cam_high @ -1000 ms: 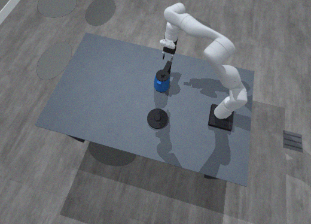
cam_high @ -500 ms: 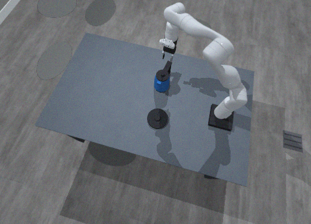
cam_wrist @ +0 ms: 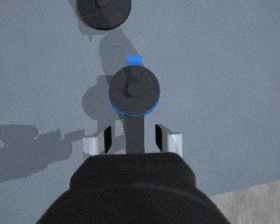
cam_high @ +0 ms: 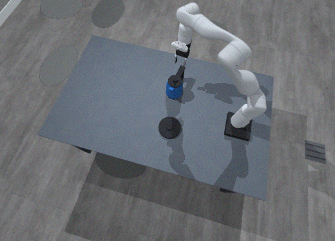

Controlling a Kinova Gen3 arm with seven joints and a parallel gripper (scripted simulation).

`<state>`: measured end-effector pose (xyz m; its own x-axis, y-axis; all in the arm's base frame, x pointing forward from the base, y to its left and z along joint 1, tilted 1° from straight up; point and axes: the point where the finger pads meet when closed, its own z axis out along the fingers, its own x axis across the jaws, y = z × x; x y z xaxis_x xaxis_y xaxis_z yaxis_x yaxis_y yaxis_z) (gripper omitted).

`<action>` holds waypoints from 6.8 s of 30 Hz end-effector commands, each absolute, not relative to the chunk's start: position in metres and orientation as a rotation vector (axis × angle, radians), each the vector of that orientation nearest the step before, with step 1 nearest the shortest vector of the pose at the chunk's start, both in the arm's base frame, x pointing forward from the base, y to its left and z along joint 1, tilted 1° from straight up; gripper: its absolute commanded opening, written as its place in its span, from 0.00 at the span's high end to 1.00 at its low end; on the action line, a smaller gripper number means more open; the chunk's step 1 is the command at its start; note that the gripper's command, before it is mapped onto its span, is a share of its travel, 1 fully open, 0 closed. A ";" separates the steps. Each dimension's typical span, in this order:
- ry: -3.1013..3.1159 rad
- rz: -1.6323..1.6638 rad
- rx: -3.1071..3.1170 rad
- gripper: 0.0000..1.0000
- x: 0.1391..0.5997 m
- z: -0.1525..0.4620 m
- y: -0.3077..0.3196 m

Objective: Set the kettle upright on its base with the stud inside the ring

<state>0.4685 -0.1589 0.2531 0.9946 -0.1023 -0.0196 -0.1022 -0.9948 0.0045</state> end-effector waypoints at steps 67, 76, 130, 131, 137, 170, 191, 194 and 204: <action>-0.200 -0.032 3.130 0.00 0.470 0.253 -0.162; -0.200 -0.032 3.130 0.00 0.470 0.253 -0.162; -0.200 -0.032 3.130 0.00 0.468 0.144 -0.162; -0.200 -0.032 3.130 0.00 0.468 0.141 -0.162; -0.200 -0.032 3.130 0.00 0.467 0.133 -0.162; -0.200 -0.032 3.130 0.00 0.467 0.132 -0.162; -0.200 -0.032 3.130 0.00 0.467 0.115 -0.162; -0.200 -0.032 3.130 0.00 0.467 0.110 -0.162; -0.200 -0.032 3.130 0.00 0.467 0.098 -0.162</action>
<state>0.4671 -0.1617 0.0989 0.9919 -0.1259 -0.0187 -0.1258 -0.9920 0.0059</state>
